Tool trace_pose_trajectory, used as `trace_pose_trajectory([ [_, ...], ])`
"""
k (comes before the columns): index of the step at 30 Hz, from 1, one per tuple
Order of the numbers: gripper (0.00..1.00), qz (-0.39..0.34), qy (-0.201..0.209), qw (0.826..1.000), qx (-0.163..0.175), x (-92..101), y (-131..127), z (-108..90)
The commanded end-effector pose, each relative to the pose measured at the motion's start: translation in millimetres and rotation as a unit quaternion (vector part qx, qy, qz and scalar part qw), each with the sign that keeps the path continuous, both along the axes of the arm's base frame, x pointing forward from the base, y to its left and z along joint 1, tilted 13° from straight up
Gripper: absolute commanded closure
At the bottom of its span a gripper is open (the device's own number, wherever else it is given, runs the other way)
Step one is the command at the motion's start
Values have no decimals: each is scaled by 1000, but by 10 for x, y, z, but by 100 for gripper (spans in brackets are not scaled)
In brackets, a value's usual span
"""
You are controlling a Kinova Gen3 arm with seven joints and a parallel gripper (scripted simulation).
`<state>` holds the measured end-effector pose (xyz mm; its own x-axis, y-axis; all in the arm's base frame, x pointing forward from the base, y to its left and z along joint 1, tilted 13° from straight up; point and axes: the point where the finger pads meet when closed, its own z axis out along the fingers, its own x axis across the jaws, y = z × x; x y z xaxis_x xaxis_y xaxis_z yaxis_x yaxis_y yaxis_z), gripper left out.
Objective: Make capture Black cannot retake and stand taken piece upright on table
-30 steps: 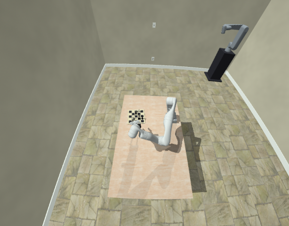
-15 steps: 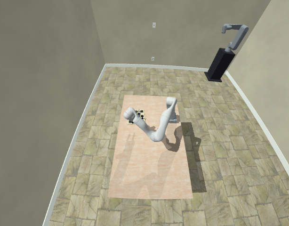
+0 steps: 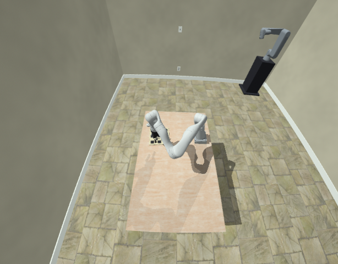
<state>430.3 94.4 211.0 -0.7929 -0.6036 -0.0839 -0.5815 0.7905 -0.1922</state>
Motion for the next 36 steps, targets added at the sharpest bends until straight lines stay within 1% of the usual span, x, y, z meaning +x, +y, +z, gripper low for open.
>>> trace_pose_trajectory([
  [1,0,-2,-7,1000,15,19,-67,60],
  [6,0,20,-15,999,33,44,-134,88],
  [12,0,34,-21,998,43,58,-174,105],
  [34,0,37,-22,998,46,62,-182,105],
  [36,0,37,-22,998,46,80,-184,26],
])
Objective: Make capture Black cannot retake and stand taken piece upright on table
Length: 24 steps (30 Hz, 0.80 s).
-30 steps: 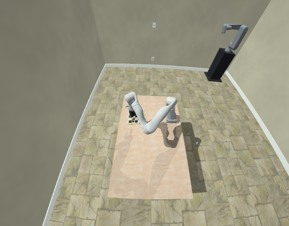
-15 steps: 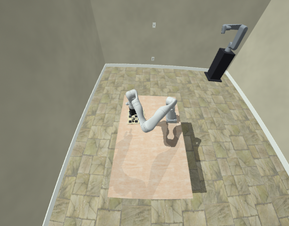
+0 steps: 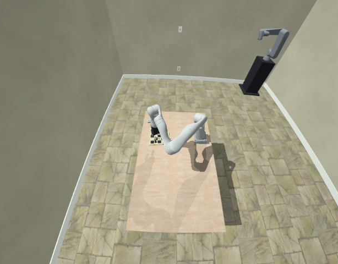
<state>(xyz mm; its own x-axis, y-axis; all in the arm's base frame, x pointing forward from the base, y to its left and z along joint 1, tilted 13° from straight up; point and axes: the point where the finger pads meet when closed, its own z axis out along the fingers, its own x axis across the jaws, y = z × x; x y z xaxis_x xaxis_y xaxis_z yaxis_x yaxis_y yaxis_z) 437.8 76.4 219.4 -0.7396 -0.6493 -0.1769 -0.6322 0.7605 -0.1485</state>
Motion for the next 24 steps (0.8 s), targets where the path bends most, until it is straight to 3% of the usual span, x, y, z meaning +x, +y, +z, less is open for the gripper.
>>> trace_pose_trajectory([
  [1,0,-1,1,1000,-1,22,-7,-132],
  [4,0,-3,2,1000,-1,60,-22,-341],
  [6,0,-3,2,1000,-1,65,-25,-372],
  [7,27,-3,2,1000,-1,65,-25,-372],
  [24,27,-3,2,1000,-1,65,-25,-372],
])
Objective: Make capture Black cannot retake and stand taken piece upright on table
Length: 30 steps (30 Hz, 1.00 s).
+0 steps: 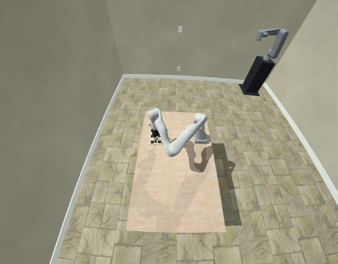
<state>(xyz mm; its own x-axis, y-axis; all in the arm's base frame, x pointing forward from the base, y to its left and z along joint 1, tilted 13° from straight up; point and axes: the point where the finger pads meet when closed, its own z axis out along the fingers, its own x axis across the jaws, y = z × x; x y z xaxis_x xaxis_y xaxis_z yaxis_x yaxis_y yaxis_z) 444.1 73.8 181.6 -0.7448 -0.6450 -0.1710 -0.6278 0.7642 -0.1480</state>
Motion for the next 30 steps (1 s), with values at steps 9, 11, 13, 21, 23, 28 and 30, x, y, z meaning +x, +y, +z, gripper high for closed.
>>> trace_pose_trajectory([
  [9,27,0,-1,1000,0,2,1,7],
  [11,27,0,-1,1000,0,2,1,7],
  [13,27,0,-1,1000,0,2,1,7],
  [21,27,0,-1,1000,0,2,1,4],
  [23,27,0,-1,1000,0,3,1,0],
  [28,27,1,-1,1000,0,7,2,-12],
  [30,27,2,-1,1000,1,10,2,-24],
])
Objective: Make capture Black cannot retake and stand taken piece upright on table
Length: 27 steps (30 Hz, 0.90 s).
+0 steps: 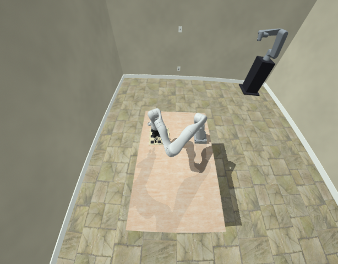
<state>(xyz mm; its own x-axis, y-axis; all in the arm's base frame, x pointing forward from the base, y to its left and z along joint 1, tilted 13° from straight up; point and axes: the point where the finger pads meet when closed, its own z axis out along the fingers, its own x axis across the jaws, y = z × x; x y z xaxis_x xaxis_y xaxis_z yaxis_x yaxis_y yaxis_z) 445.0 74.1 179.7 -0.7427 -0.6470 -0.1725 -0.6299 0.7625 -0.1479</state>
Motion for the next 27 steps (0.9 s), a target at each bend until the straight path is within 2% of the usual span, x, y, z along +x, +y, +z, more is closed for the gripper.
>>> trace_pose_trajectory([
  [1,27,0,0,1000,0,3,-1,-12],
  [12,27,1,0,1000,0,30,3,-113],
  [27,27,1,0,1000,0,93,11,-345],
])
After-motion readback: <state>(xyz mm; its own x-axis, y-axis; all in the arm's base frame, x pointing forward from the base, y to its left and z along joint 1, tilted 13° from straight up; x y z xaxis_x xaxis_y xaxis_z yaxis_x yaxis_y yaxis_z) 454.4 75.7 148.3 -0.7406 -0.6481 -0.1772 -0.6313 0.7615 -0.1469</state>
